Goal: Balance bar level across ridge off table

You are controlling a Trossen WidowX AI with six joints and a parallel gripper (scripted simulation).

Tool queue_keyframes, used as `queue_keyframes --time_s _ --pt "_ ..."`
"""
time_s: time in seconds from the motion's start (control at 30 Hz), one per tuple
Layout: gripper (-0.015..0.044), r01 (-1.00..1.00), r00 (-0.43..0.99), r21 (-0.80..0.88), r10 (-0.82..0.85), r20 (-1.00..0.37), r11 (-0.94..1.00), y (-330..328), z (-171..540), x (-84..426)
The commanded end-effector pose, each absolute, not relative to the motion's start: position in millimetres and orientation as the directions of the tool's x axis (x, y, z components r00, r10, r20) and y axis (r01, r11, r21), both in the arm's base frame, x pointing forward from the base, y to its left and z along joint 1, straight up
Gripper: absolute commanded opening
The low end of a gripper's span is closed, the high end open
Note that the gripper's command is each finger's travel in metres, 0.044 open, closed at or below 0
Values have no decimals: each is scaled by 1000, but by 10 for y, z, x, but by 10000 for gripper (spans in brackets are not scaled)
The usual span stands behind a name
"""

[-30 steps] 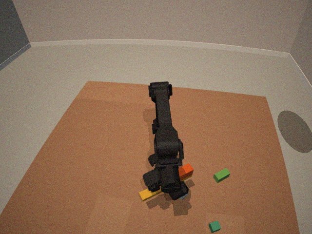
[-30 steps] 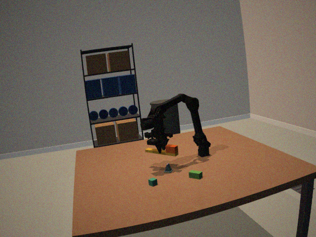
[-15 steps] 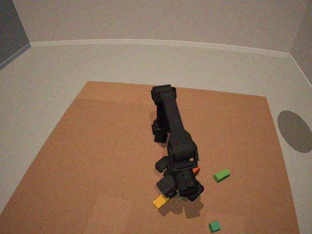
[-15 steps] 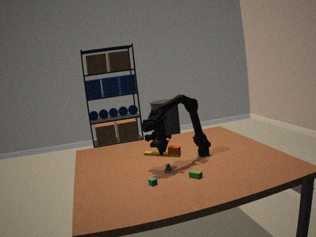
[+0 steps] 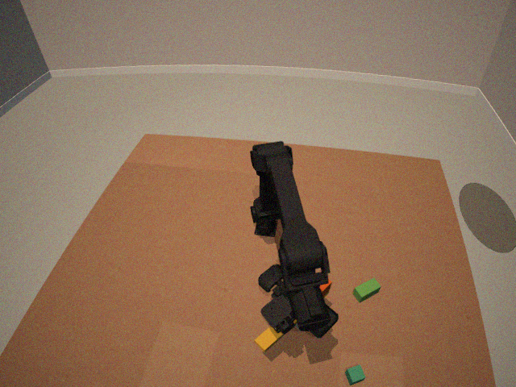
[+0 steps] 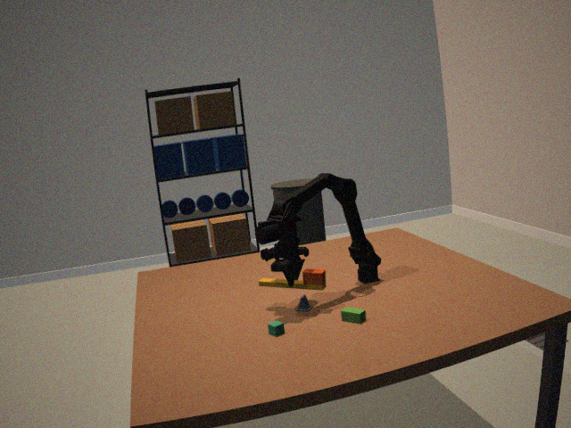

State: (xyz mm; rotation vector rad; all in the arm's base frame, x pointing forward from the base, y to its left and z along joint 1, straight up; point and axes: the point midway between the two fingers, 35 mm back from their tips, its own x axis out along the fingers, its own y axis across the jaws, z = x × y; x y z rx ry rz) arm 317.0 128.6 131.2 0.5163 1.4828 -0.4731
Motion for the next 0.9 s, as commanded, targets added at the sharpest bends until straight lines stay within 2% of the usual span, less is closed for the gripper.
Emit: queue_keyframes --time_s 0.0,0.87 --pt "0 589 31 28 13 -999 808 1282 1218 3163" --pt "0 589 31 28 12 -999 808 1282 1081 3161"
